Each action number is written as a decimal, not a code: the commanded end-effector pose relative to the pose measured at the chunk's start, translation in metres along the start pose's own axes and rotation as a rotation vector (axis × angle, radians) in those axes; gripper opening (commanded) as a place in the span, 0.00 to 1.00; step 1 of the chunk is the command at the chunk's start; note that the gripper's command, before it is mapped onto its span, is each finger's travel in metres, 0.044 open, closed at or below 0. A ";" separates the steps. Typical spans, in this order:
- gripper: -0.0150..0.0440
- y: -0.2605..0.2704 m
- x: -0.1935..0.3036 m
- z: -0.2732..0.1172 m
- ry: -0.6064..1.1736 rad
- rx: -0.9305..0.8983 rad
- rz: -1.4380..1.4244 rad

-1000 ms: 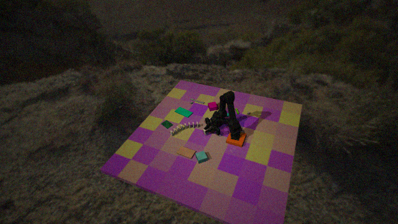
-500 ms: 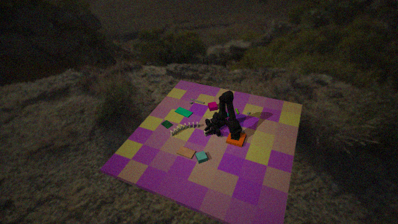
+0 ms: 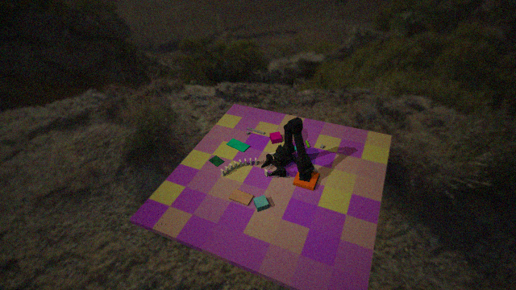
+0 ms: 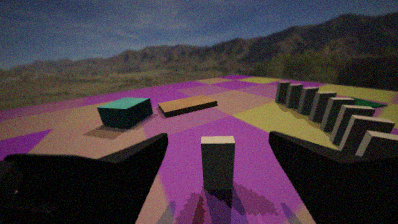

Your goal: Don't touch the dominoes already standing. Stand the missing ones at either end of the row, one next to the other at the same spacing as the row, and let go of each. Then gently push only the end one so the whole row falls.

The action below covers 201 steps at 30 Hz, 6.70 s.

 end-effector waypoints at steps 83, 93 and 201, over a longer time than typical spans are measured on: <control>0.44 -0.007 -0.064 0.072 1.450 -0.149 -0.005; 0.44 -0.020 -0.123 0.072 1.449 -0.151 -0.005; 1.00 -0.125 -0.155 -0.038 1.460 -0.155 -0.025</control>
Point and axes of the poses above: the point midway between the two fingers, 35 mm back from their tips, its own z axis out along the fingers, its own y axis across the jaws, x = y × z, the point moved 5 cm from there along -z, back along the fingers, and after that the axes turned 6 degrees about -z, right-handed, at the moved point
